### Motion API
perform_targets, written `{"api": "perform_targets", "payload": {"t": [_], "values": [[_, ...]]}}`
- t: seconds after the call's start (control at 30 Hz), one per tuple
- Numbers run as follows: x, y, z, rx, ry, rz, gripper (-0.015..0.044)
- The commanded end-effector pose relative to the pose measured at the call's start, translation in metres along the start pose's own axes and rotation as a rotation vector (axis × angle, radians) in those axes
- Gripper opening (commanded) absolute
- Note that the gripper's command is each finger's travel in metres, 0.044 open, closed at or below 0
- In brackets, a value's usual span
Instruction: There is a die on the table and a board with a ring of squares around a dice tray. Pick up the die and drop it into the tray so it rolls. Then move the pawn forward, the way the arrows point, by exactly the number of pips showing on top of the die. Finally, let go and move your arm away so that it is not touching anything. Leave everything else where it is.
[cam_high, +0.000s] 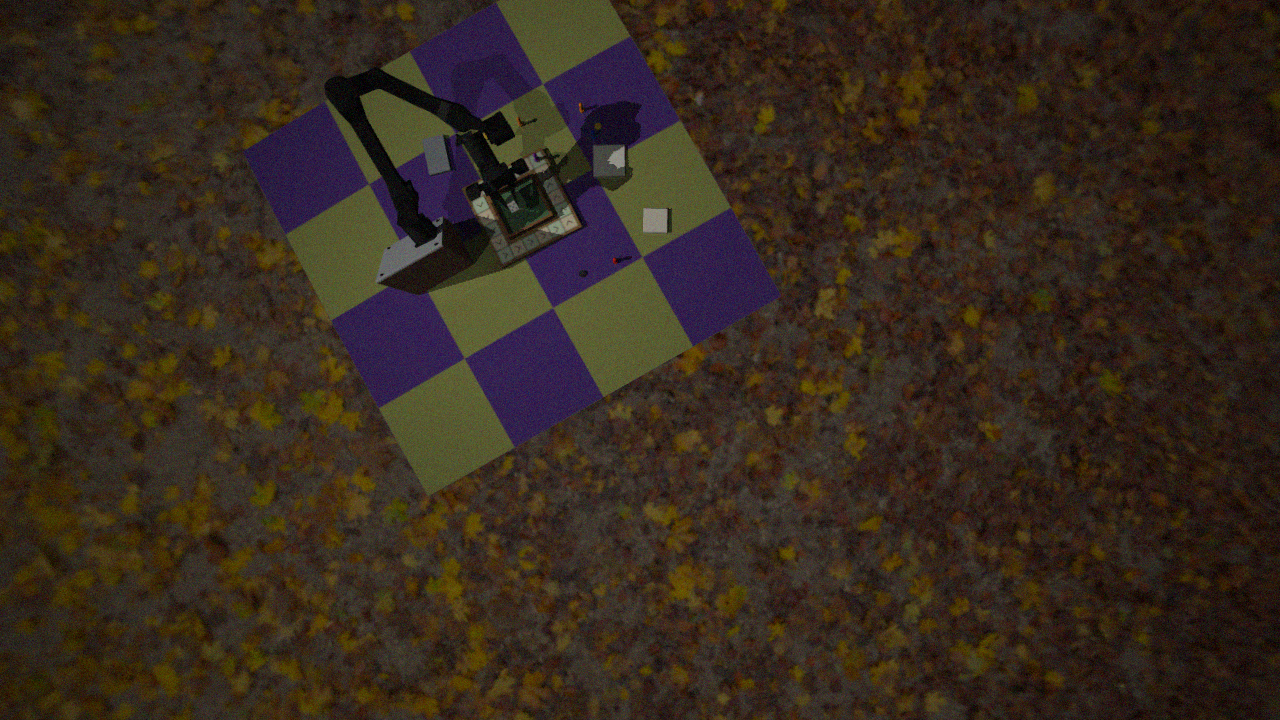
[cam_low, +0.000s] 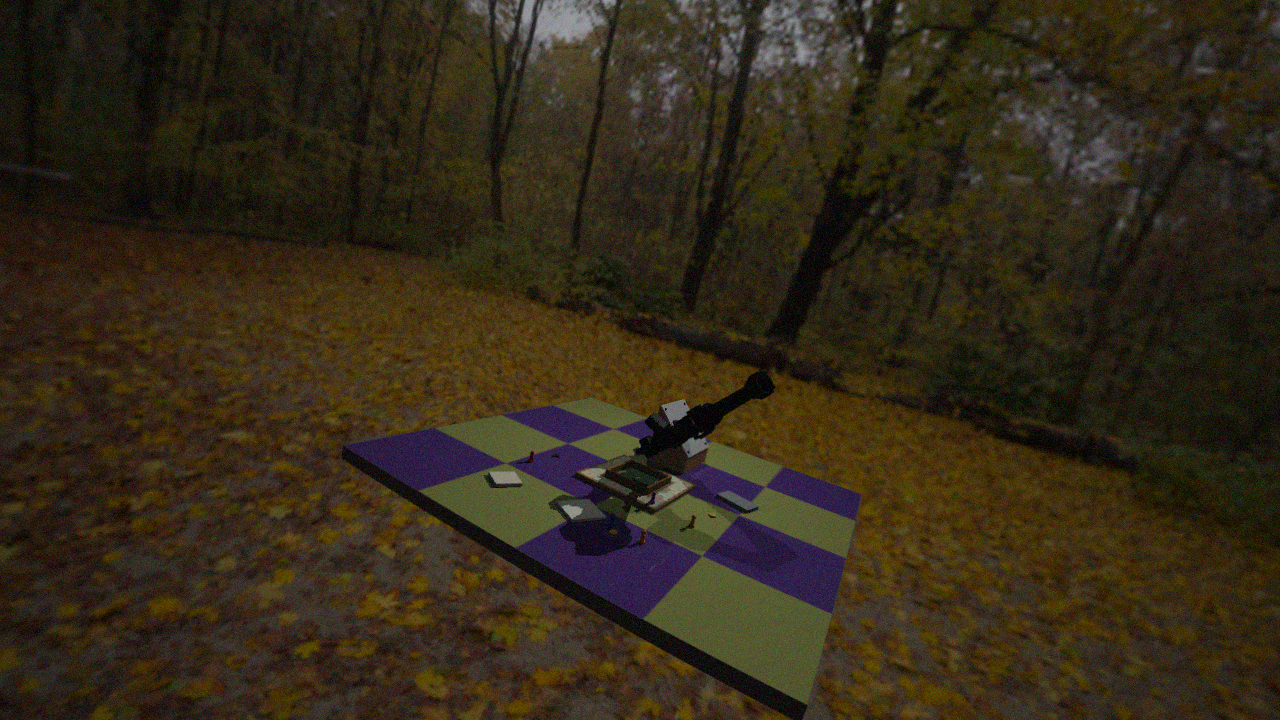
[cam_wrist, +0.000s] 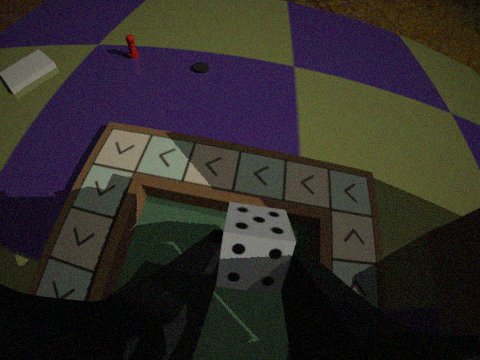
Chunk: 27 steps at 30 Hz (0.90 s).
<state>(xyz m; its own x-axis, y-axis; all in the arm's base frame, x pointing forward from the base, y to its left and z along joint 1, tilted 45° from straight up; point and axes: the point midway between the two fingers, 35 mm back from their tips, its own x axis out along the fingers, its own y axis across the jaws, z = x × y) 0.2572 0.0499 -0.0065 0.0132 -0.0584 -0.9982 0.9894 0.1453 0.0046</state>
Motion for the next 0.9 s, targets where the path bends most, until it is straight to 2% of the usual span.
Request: {"api": "perform_targets", "payload": {"t": [0.0,0.07,0.77,0.87], "values": [[-0.0320,0.0115,0.0062,0.009,-0.017,0.026,0.0000],[-0.0403,0.0130,0.0075,0.009,-0.017,0.026,0.0000],[-0.0381,0.0107,0.0062,0.012,-0.011,0.026,0.0000],[-0.0381,0.0107,0.0062,0.012,-0.011,0.026,0.0079]]}}
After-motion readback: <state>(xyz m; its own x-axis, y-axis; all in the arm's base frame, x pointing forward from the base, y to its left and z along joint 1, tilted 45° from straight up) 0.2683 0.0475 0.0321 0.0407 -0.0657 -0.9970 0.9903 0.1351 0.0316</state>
